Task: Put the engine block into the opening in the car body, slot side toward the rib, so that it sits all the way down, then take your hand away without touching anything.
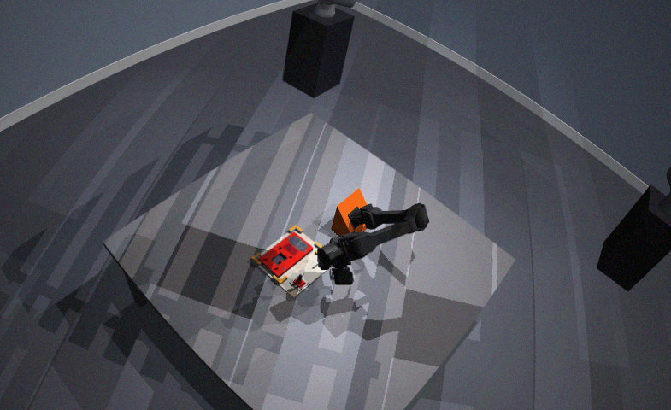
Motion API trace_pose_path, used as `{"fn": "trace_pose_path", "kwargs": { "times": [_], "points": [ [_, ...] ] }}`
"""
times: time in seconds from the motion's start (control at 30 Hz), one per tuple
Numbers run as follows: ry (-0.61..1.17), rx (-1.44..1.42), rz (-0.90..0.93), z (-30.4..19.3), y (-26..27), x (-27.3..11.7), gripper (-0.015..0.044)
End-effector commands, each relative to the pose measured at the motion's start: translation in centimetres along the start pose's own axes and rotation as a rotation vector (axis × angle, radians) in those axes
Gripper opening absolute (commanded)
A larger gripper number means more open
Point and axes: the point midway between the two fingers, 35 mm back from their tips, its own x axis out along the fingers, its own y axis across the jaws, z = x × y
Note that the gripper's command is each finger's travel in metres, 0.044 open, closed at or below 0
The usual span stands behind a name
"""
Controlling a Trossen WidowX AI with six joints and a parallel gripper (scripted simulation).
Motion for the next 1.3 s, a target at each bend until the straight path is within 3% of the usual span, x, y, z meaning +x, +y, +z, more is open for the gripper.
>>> {"fn": "trace_pose_path", "kwargs": {
  "times": [0.0, 0.4, 1.27],
  "points": [
    [-0.005, 0.003, -0.002, 0.1, 0.0, -1.6, 0.0000],
    [0.006, 0.017, 0.002, -0.4, -0.2, -5.2, 0.0000],
    [0.001, -0.195, 0.000, 6.1, -1.6, -3.9, 0.0000]
  ]
}}
